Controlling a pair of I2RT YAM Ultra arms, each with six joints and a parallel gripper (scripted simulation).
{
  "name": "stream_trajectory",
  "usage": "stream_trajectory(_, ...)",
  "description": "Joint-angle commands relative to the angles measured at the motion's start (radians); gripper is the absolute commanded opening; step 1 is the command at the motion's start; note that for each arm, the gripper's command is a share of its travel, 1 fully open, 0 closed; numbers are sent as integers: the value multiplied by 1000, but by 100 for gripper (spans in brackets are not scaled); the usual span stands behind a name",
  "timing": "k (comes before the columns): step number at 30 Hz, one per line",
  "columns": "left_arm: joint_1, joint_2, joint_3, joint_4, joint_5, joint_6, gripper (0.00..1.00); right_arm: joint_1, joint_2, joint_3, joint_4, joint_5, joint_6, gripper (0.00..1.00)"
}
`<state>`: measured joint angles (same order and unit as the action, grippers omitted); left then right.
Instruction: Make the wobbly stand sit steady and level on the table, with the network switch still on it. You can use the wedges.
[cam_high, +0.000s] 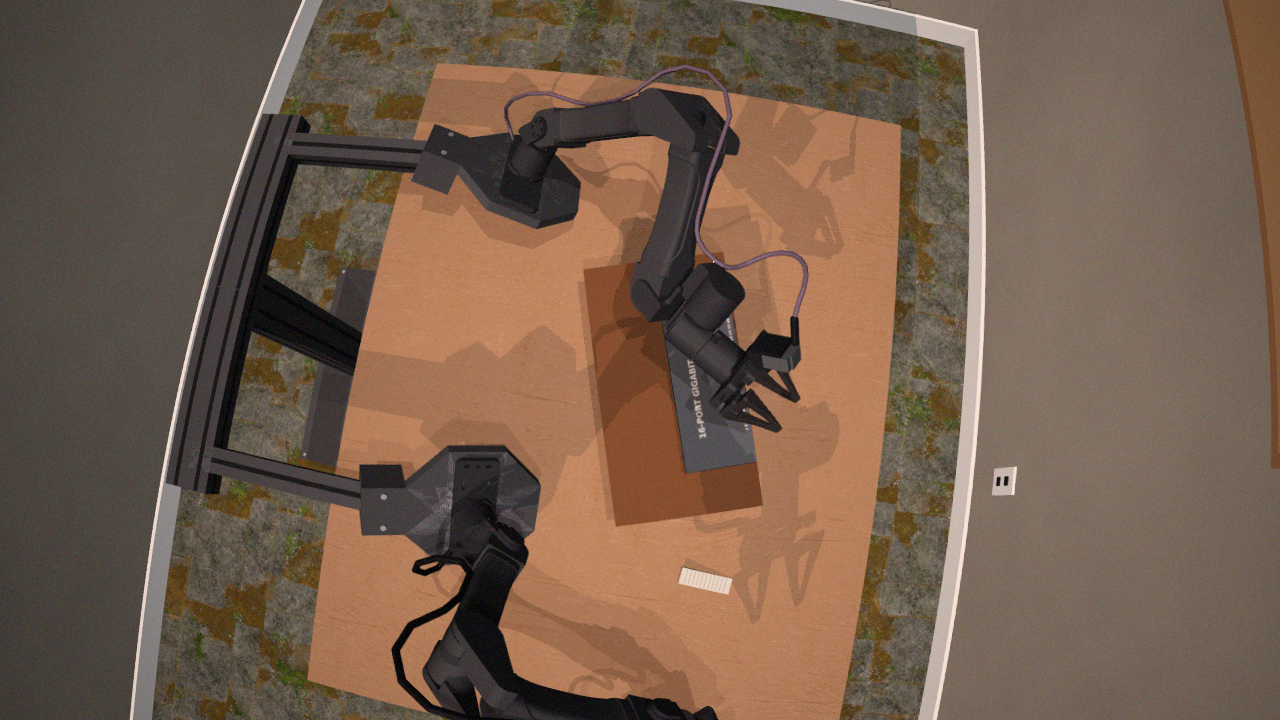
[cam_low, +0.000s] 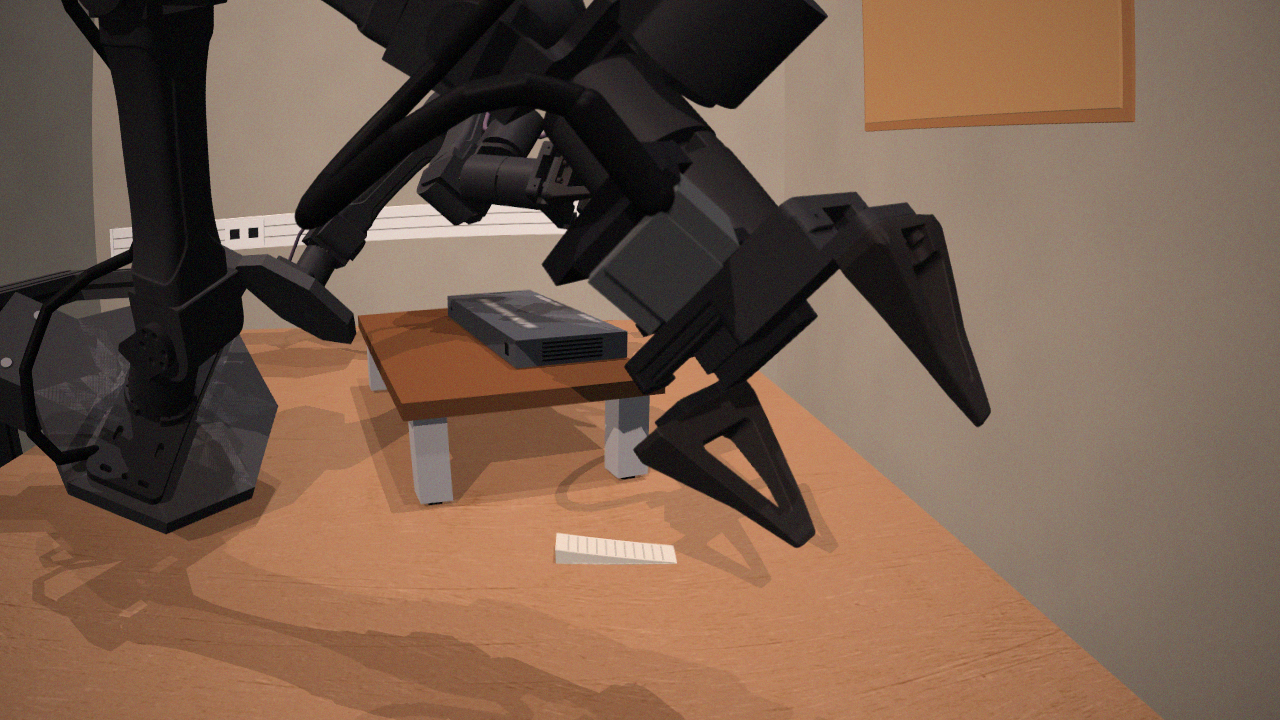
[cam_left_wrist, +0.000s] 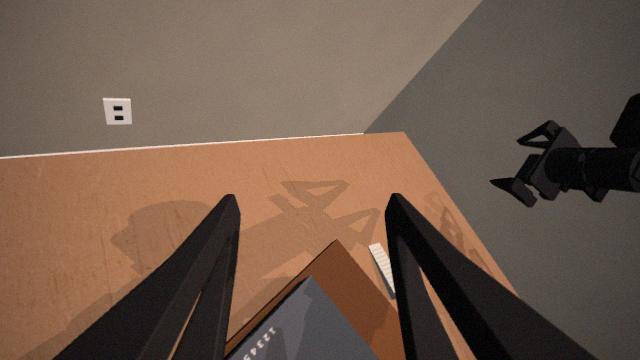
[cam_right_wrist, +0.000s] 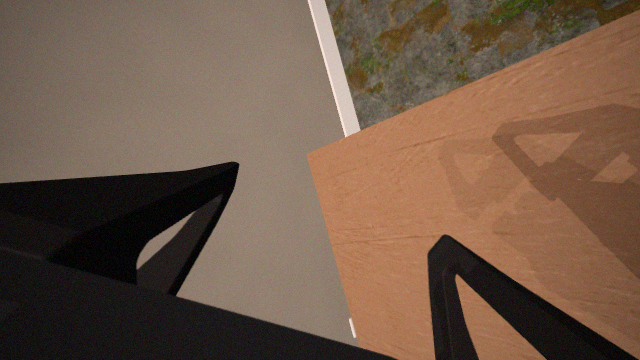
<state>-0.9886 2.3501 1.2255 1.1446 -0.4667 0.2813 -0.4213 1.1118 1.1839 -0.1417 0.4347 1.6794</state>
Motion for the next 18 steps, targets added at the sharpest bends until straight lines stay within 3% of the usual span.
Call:
stream_trajectory(1,-28,-21,11,14,18,4,43,3,-22,16,8,6,-5,100)
stream_trajectory(14,-23,-11,6,8,18,2,43,1,-11,9,5,3,-4,100)
stream_trajectory(18,19,-80,-22,-112,-19,83,43,29,-33,2,29,-34,-107,100)
